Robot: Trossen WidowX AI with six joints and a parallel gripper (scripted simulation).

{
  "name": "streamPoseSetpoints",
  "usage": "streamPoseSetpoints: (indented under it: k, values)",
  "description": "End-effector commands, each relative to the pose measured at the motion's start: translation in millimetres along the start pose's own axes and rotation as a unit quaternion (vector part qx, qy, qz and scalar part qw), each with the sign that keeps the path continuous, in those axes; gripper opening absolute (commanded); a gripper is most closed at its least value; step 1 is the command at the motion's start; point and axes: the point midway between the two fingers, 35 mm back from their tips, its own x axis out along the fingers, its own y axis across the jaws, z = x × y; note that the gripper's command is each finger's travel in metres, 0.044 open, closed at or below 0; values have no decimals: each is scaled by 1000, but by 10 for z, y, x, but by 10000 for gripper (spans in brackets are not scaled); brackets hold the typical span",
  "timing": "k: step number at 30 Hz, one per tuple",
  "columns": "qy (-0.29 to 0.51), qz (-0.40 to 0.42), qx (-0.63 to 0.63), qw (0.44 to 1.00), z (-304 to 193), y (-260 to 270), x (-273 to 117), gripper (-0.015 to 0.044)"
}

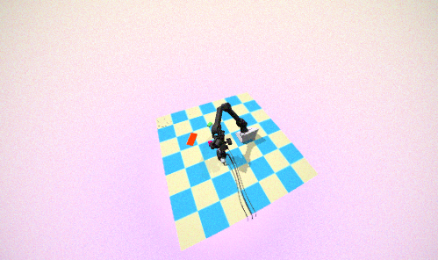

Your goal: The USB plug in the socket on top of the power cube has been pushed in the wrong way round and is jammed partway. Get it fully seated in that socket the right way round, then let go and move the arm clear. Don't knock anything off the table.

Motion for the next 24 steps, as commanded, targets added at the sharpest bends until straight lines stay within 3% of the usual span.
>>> streamPoseSetpoints:
  k: [1,24]
  values:
    - [-4,1,-3,1000,10,4,5,0]
    - [-9,1,-3,1000,15,3,34,0]
